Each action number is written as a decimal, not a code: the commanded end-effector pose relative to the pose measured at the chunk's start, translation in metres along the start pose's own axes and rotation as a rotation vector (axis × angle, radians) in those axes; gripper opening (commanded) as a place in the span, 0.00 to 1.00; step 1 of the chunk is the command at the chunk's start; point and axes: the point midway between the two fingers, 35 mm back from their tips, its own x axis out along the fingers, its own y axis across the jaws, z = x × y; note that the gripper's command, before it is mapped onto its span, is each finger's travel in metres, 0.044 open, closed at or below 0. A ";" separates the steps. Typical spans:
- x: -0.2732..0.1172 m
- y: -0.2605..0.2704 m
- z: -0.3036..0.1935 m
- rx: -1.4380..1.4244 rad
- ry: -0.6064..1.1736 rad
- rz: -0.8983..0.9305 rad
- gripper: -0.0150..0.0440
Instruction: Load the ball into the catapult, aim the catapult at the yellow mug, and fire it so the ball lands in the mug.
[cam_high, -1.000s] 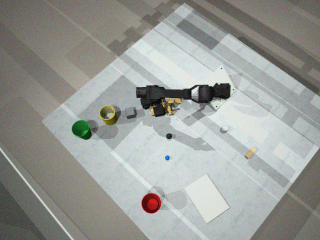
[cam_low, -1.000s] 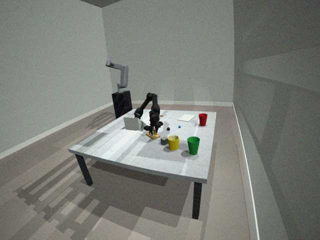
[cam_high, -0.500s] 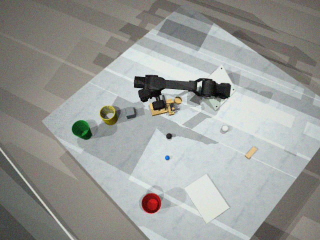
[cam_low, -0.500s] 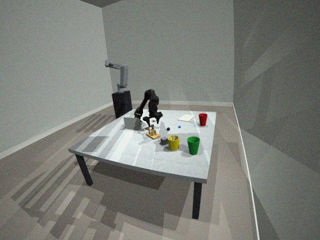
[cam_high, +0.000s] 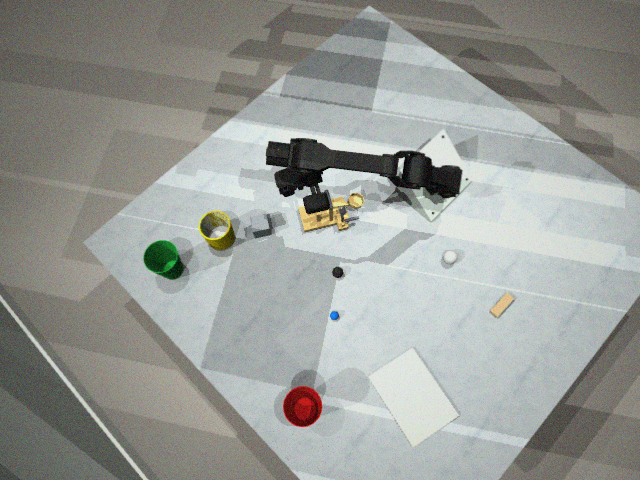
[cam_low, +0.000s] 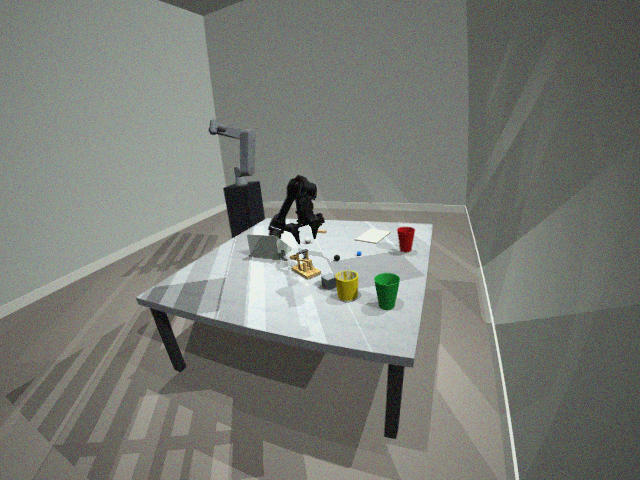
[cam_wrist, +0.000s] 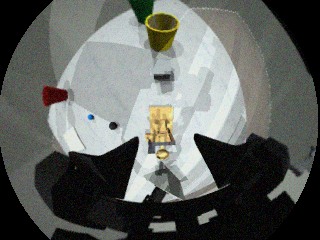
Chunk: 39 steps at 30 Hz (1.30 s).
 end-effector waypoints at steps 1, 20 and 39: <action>0.024 0.028 0.002 -0.067 0.030 0.003 0.82; 0.104 0.194 -0.031 -0.552 0.033 0.030 0.76; 0.131 0.196 -0.033 -0.552 0.033 0.031 0.76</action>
